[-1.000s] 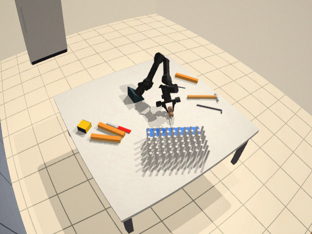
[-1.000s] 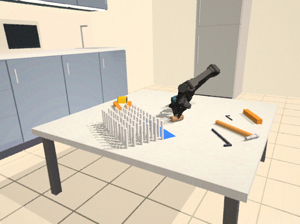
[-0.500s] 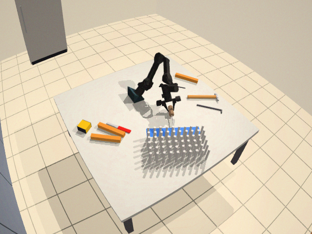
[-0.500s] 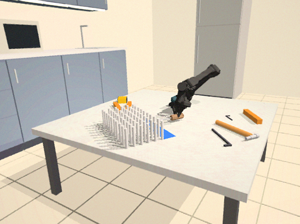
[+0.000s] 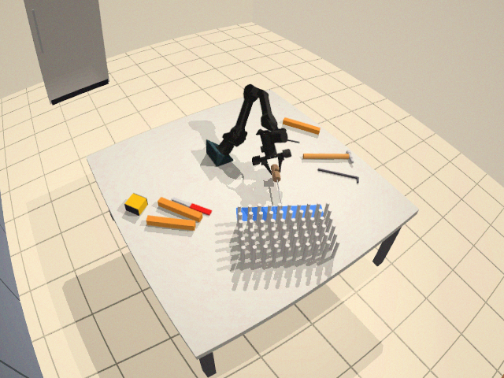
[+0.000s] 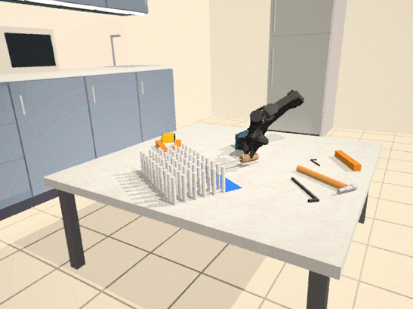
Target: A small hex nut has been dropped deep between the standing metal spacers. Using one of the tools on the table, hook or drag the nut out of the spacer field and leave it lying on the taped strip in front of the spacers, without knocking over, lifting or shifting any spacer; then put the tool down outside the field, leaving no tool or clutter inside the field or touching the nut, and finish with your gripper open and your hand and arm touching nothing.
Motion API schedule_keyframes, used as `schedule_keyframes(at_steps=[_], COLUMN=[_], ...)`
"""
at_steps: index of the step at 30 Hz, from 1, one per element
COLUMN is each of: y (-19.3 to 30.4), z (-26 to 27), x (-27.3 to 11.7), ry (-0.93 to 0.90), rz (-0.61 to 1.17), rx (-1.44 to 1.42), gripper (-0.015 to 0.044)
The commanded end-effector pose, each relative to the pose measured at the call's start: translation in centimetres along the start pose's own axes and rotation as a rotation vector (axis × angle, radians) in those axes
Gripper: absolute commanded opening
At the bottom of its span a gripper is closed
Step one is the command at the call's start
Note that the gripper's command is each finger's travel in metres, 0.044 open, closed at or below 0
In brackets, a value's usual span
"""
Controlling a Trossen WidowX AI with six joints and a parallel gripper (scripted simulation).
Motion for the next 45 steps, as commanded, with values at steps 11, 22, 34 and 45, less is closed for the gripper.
schedule_keyframes(at_steps=[11, 22, 34, 45], y=[1.1, 3.5, 5.5, 8.9], z=[-0.7, -1.6, -2.4, -0.3], x=[-2.7, -6.3, -10.7, -10.7], ry=[-0.027, -0.035, -0.016, -0.132], rz=[-0.002, -0.009, -0.002, 0.034], rx=[-0.002, -0.006, 0.0, 0.19], gripper=[0.0, 0.0, 0.0, 0.0])
Point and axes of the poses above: the point midway between the two fingers, 35 mm back from their tips, its own x axis out along the fingers, its own z axis across the jaws, y = z × x, the point moved 9 cm from there along -x, back along the fingers, and after that the axes turned 13 degrees about -x, right-handed, at the moved point
